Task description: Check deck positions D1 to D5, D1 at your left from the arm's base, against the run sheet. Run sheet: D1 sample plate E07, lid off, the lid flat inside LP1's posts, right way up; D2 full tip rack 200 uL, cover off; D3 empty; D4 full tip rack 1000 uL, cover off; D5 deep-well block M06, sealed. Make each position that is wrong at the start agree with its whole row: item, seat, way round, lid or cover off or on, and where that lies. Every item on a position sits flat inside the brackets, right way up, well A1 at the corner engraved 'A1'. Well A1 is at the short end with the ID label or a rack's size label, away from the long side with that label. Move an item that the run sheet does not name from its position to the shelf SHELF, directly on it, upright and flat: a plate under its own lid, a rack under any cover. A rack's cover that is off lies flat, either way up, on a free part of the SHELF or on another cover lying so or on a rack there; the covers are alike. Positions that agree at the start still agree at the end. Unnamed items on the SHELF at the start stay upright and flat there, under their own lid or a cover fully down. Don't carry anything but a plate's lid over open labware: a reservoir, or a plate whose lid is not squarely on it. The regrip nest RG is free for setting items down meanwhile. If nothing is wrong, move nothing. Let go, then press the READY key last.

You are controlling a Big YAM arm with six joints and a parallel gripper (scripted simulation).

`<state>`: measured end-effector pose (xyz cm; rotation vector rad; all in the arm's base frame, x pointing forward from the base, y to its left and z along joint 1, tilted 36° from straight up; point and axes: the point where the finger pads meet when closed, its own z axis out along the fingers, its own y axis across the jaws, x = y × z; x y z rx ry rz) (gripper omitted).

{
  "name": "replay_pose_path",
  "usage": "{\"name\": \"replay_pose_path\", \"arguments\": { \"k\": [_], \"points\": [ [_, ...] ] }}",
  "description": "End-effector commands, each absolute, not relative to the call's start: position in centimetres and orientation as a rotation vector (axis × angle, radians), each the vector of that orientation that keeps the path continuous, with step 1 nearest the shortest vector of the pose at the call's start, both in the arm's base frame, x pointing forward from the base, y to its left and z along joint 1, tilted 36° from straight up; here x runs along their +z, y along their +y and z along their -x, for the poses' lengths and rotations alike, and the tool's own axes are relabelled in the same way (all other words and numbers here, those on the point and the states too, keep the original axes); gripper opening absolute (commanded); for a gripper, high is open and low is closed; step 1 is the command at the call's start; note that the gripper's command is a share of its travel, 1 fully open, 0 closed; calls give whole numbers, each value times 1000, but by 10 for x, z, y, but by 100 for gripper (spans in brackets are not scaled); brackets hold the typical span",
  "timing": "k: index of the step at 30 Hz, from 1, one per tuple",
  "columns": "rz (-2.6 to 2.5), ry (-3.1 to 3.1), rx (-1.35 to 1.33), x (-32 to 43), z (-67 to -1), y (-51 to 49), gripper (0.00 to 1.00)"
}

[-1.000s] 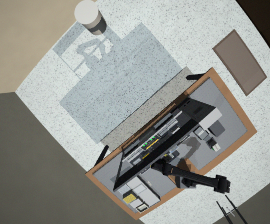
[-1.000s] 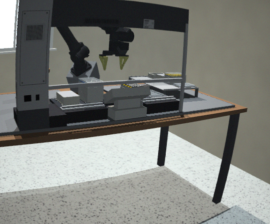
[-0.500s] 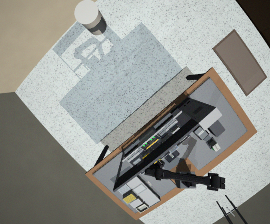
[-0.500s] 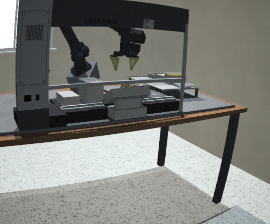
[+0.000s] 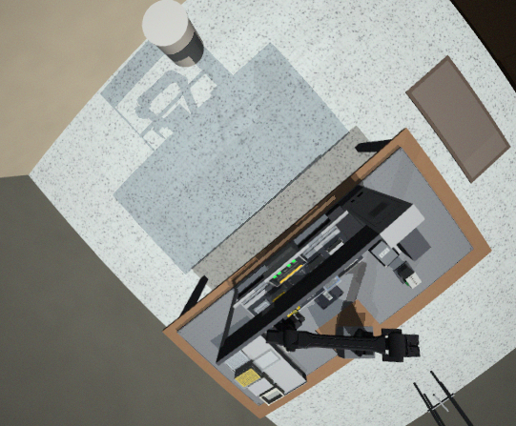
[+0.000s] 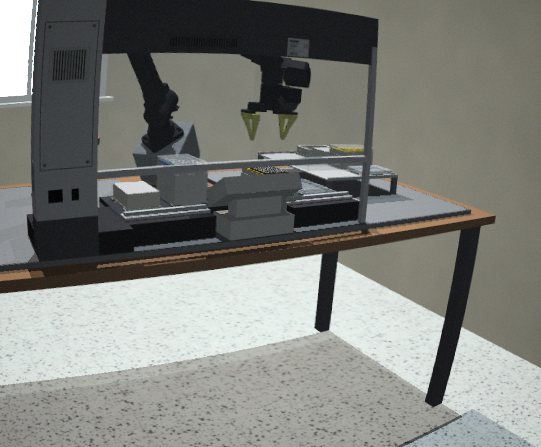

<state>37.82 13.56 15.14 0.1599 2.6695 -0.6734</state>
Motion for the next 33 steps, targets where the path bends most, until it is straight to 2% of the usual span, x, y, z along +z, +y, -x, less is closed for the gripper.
{"name": "replay_pose_path", "arguments": {
  "k": [1, 33],
  "points": [
    [-210, 2594, -564, 191, -393, 155, 100],
    [-202, 2623, -608, 175, -389, 145, 100]
  ]
}}
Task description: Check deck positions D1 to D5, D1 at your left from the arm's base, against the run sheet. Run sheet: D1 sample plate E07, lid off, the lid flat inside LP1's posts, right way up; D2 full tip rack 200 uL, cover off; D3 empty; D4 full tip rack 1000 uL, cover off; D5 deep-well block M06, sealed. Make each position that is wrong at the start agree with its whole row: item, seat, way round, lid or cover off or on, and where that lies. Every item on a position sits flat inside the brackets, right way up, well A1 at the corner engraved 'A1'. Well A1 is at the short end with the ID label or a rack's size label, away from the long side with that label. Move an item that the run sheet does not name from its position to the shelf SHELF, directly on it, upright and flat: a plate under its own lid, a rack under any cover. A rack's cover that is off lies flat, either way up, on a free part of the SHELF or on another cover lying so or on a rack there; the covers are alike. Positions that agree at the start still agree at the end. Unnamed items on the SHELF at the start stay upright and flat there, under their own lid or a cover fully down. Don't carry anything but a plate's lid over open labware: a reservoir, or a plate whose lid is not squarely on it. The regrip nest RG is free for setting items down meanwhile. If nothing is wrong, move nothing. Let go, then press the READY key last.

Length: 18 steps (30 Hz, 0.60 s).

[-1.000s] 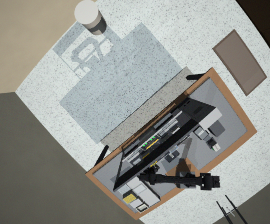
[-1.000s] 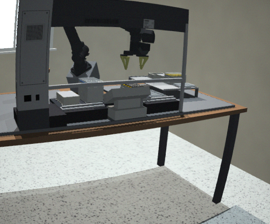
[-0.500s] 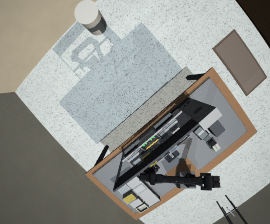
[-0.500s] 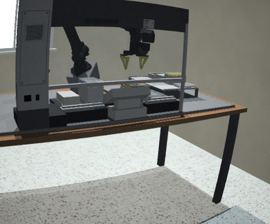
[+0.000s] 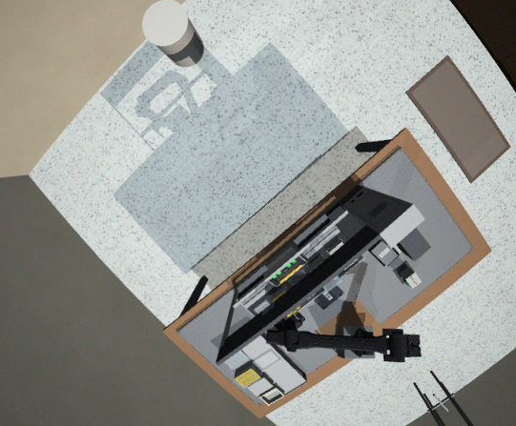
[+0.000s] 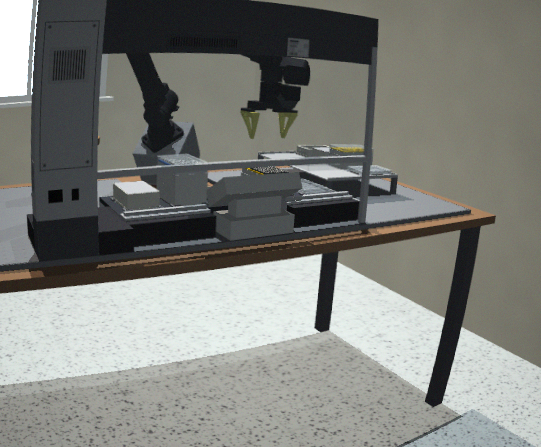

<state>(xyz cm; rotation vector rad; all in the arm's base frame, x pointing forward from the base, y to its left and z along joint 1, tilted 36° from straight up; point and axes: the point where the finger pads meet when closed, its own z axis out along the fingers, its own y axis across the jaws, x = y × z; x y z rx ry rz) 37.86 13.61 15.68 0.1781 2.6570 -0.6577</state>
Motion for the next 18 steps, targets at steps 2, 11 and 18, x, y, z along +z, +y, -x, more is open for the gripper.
{"name": "replay_pose_path", "arguments": {
  "k": [2, 11, 18],
  "points": [
    [-202, 2623, -608, 175, -389, 145, 100],
    [-193, 2620, -599, 163, -400, 188, 100],
    [-192, 2622, -597, 148, -407, 220, 100]
  ]
}}
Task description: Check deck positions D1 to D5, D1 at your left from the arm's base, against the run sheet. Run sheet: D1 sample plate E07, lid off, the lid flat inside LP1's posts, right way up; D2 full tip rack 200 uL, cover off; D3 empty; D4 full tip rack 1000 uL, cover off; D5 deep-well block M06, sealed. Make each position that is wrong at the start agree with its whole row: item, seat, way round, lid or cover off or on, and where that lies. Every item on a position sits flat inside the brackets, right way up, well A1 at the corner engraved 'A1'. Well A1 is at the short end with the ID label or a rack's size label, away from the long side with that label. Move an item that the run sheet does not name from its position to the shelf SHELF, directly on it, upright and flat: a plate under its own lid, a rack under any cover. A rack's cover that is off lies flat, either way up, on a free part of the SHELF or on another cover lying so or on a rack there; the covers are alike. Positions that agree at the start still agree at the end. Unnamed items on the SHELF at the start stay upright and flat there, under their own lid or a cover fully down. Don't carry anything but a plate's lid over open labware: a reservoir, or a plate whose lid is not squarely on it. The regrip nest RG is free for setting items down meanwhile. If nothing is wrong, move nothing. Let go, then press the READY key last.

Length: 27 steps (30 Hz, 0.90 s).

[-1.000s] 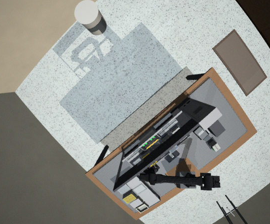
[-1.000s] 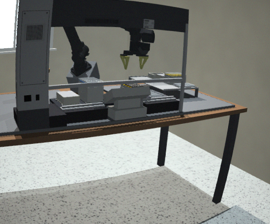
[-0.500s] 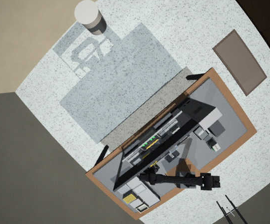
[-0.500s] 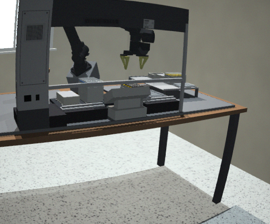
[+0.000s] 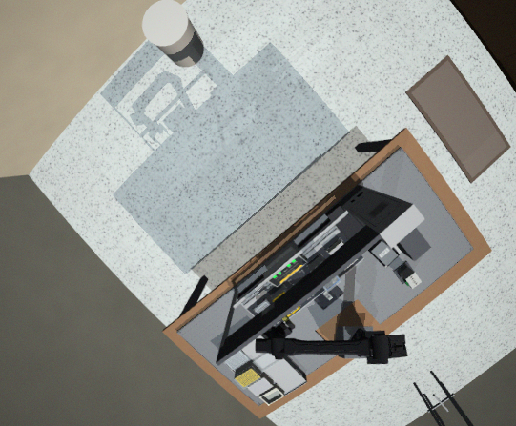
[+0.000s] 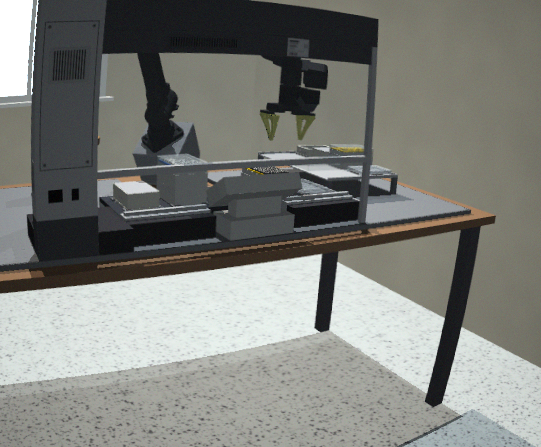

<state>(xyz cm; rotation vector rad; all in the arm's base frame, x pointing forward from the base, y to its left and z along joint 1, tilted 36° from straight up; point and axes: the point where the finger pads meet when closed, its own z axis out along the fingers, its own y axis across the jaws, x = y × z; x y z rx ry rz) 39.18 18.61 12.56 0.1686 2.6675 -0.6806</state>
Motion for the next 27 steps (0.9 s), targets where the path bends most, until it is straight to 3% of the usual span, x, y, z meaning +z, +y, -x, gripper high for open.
{"name": "replay_pose_path", "arguments": {
  "k": [1, 13, 27],
  "points": [
    [-192, 2622, -597, 148, -407, 220, 100],
    [-189, 2628, -594, 125, -416, 270, 100],
    [-200, 2627, -600, 125, -416, 258, 100]
  ]
}}
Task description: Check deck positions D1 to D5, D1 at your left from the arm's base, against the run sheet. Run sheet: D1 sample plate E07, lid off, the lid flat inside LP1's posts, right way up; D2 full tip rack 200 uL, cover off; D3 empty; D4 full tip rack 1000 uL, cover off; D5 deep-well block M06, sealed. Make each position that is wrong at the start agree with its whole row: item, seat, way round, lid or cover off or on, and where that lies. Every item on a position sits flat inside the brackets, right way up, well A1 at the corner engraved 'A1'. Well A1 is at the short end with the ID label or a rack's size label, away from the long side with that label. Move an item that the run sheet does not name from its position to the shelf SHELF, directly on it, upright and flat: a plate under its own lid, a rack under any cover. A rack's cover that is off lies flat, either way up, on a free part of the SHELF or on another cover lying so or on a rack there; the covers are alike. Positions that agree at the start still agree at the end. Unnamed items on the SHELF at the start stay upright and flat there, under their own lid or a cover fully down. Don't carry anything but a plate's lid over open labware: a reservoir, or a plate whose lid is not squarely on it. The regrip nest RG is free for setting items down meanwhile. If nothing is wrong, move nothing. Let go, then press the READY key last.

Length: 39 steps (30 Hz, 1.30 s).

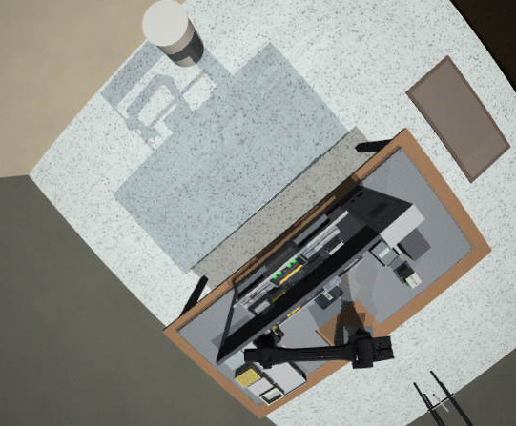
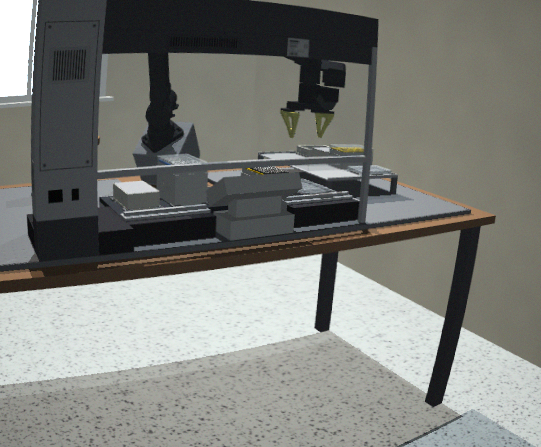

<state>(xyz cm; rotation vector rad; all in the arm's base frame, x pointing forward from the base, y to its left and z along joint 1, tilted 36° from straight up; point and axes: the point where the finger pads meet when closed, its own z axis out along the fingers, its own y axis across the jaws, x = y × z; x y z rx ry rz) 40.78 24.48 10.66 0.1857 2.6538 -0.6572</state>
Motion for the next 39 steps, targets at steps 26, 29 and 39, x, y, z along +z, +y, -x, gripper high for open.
{"name": "replay_pose_path", "arguments": {
  "k": [26, 29, 39],
  "points": [
    [-200, 2627, -600, 125, -416, 258, 100],
    [-203, 2611, -557, 149, -412, 274, 100],
    [-199, 2617, -567, 166, -402, 286, 100]
  ]
}}
